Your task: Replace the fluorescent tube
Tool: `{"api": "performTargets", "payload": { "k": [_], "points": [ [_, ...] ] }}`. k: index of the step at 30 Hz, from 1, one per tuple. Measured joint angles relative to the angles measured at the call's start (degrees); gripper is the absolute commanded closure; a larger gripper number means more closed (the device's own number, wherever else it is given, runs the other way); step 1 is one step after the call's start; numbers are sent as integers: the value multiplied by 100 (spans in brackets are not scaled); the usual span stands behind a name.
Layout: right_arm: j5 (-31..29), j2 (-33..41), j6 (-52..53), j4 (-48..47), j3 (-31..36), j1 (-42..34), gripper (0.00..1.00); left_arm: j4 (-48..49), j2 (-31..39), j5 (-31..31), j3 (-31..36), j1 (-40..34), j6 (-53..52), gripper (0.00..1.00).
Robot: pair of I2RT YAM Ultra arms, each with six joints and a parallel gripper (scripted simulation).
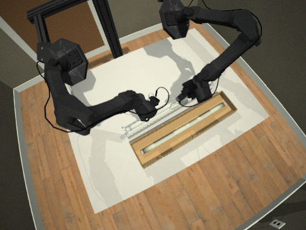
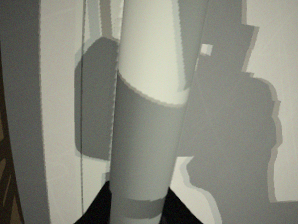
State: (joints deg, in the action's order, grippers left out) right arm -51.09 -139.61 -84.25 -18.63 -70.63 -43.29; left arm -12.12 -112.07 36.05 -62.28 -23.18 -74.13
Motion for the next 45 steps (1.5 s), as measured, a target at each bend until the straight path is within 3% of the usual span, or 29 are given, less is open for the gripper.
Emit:
{"api": "performTargets", "payload": {
  "k": [45],
  "points": [
    [544, -341, 1840, 4529, -2326, 133, 89, -3252, -929, -693, -2321, 238, 824, 89]
  ]
}}
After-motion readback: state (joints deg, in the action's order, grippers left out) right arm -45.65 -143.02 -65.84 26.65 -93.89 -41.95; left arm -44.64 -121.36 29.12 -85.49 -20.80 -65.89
